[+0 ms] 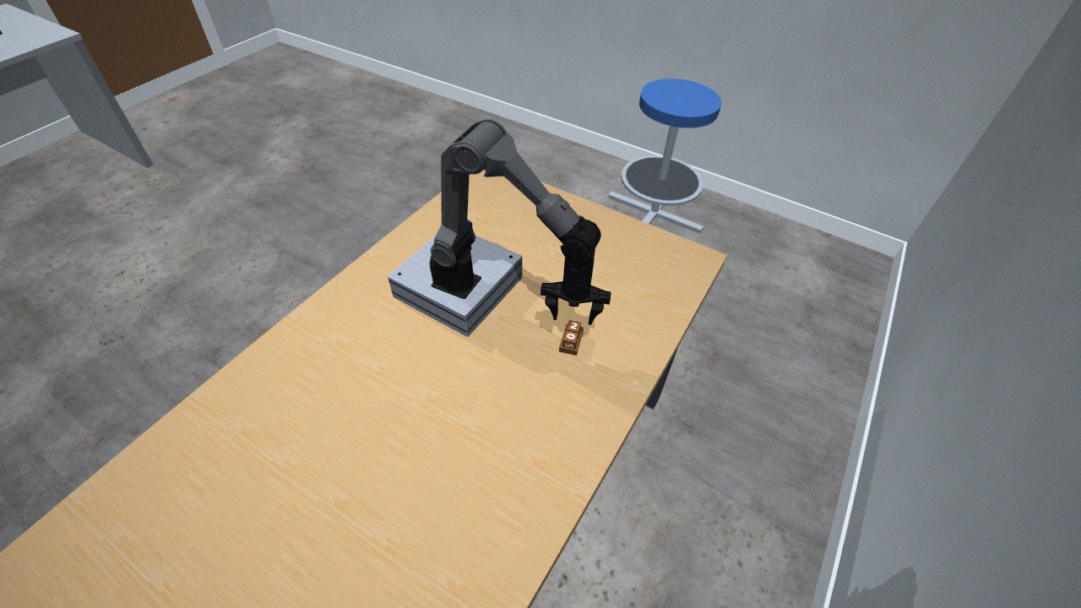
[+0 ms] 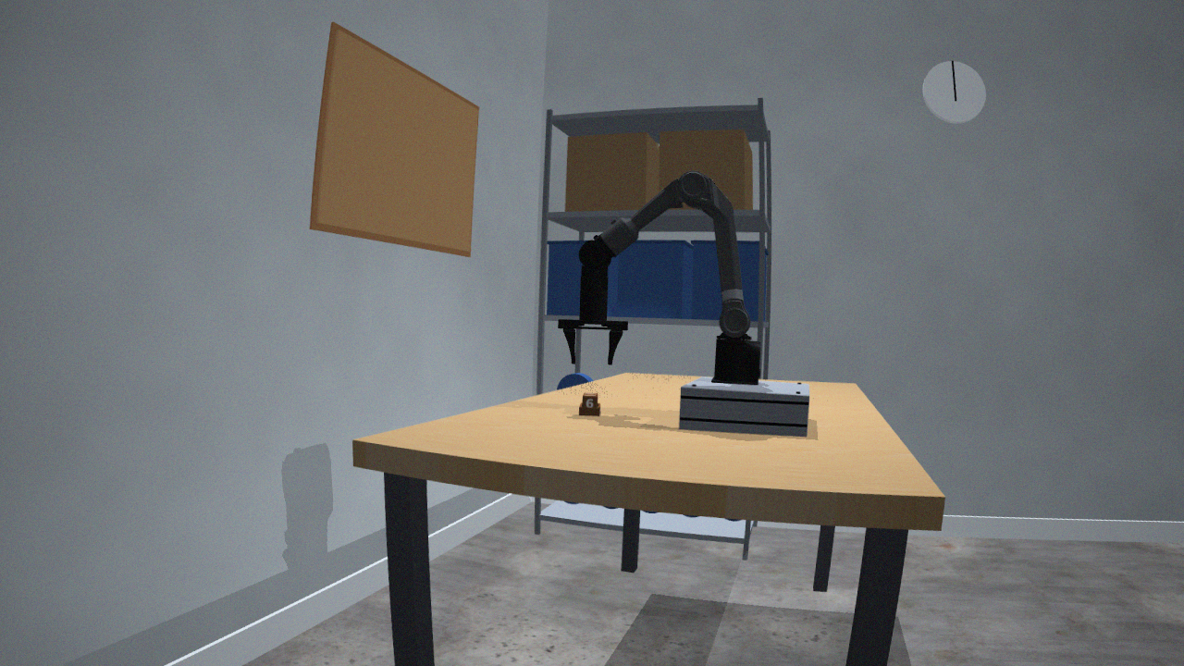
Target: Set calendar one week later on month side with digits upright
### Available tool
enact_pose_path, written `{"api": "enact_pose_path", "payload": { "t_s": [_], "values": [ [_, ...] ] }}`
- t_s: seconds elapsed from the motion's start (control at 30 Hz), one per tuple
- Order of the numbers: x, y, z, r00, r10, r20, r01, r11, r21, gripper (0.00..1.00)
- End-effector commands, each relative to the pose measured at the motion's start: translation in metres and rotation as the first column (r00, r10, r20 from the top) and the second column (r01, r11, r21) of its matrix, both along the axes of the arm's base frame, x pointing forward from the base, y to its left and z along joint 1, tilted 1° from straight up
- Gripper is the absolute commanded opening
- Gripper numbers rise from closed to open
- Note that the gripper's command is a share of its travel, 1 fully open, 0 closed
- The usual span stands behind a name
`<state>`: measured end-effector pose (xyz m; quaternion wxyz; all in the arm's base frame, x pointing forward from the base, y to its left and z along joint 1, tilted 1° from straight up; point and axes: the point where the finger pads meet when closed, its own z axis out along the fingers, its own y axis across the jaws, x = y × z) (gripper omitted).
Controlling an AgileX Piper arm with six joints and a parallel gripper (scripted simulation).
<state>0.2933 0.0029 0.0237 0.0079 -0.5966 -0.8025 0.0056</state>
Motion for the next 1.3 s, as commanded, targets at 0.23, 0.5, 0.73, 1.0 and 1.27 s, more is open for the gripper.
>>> {"api": "enact_pose_path", "payload": {
  "t_s": [0.23,0.5,0.73,1.0,1.27],
  "values": [
    [-0.0004,0.0001,-0.0020,0.996,-0.091,0.000,0.091,0.996,-0.003,1.00],
    [-0.0003,0.0001,-0.0020,0.995,-0.098,0.000,0.098,0.995,-0.004,0.61],
    [-0.0003,0.0001,-0.0020,0.995,-0.098,0.000,0.098,0.995,-0.004,0.61],
    [-0.0003,0.0001,-0.0020,0.995,-0.098,0.000,0.098,0.995,-0.004,0.61],
    [-0.0003,0.0001,-0.0020,0.995,-0.098,0.000,0.098,0.995,-0.004,0.61]
  ]
}}
